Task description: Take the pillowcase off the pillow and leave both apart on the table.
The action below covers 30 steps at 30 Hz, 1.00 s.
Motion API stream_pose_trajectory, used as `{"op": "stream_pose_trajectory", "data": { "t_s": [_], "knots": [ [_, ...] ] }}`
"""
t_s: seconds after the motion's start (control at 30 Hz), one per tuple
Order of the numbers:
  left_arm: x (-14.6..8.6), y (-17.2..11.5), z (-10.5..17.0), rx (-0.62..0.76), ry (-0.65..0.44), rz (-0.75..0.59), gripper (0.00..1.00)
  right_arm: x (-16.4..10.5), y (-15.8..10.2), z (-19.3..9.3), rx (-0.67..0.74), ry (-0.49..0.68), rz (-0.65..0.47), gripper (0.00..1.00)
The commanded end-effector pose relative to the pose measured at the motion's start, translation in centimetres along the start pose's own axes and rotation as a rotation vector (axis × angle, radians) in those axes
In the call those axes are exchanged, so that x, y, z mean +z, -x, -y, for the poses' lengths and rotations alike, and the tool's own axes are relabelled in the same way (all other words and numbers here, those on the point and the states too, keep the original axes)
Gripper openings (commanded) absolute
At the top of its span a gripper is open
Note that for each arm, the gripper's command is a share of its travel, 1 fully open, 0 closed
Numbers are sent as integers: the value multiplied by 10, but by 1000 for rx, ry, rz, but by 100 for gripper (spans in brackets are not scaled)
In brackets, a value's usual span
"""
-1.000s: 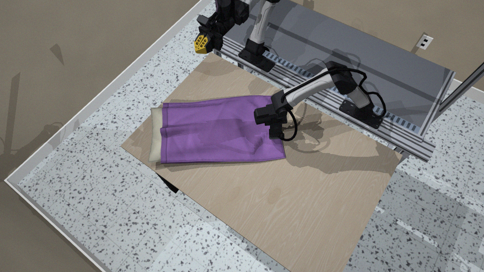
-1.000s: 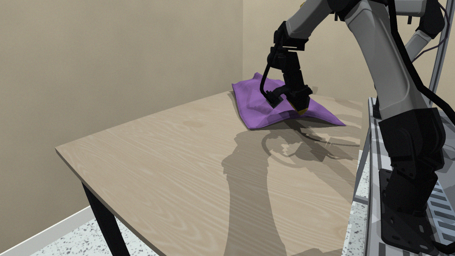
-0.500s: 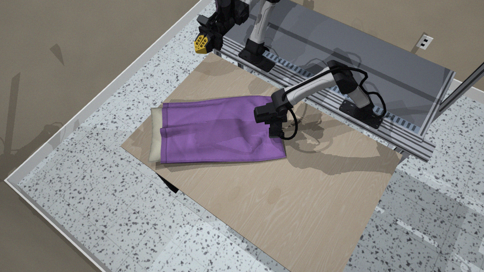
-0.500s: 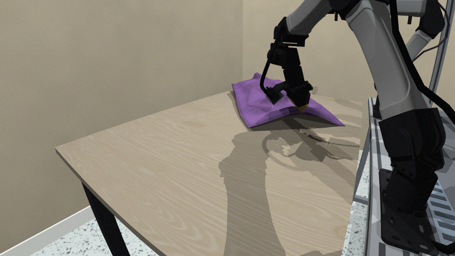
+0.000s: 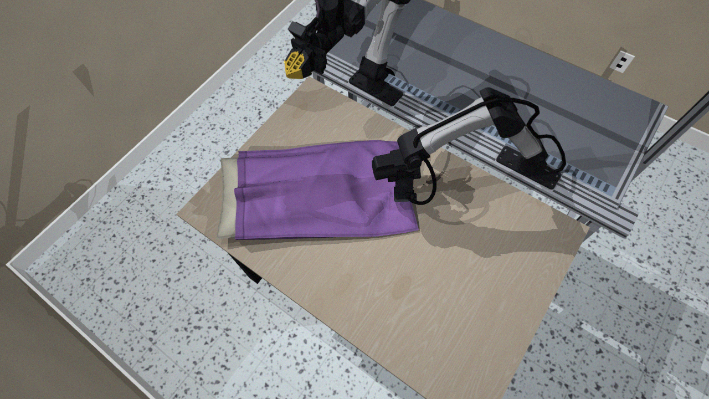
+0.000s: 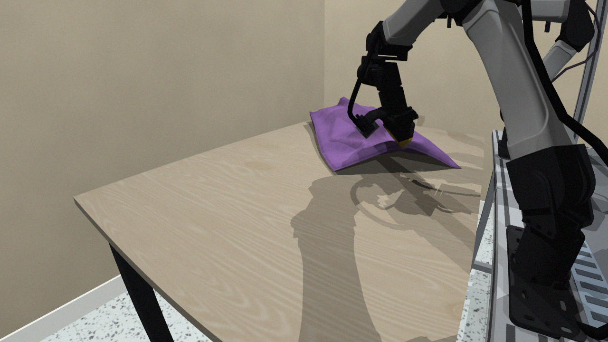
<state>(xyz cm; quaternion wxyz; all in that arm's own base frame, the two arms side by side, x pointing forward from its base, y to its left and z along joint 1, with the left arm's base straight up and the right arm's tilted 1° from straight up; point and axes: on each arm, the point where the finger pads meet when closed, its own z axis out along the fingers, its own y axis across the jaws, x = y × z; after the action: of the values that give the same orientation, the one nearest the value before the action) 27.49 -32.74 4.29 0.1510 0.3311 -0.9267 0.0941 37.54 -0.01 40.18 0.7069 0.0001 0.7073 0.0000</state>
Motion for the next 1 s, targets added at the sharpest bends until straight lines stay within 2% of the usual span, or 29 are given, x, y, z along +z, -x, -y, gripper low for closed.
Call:
{"op": "stream_pose_trajectory", "data": {
  "t_s": [0.0,0.23,0.3,0.33,0.47,0.53,0.6,0.9,0.97],
  "knots": [
    [-31,-8,9,20,-60,-1,0,2,-6,-5,-10,21,-25,3],
    [-43,-12,8,14,-47,-1,0,2,-6,-5,-10,21,-25,3],
    [-43,-12,8,14,-47,-1,0,2,-6,-5,-10,21,-25,3],
    [-35,-11,6,7,-20,-3,0,2,-6,-5,-10,21,-25,3],
    [-60,-17,9,17,-58,2,0,2,-6,-5,-10,21,-25,3],
    [-57,-17,8,12,-41,0,0,2,-6,-5,-10,21,-25,3],
    [-67,-21,8,19,-52,3,0,2,-6,-5,-10,21,-25,3],
    [-73,-25,7,10,-20,0,0,2,-6,-5,-10,21,-25,3],
    [-80,-28,7,13,-26,1,0,2,-6,-5,-10,21,-25,3]
  ]
}}
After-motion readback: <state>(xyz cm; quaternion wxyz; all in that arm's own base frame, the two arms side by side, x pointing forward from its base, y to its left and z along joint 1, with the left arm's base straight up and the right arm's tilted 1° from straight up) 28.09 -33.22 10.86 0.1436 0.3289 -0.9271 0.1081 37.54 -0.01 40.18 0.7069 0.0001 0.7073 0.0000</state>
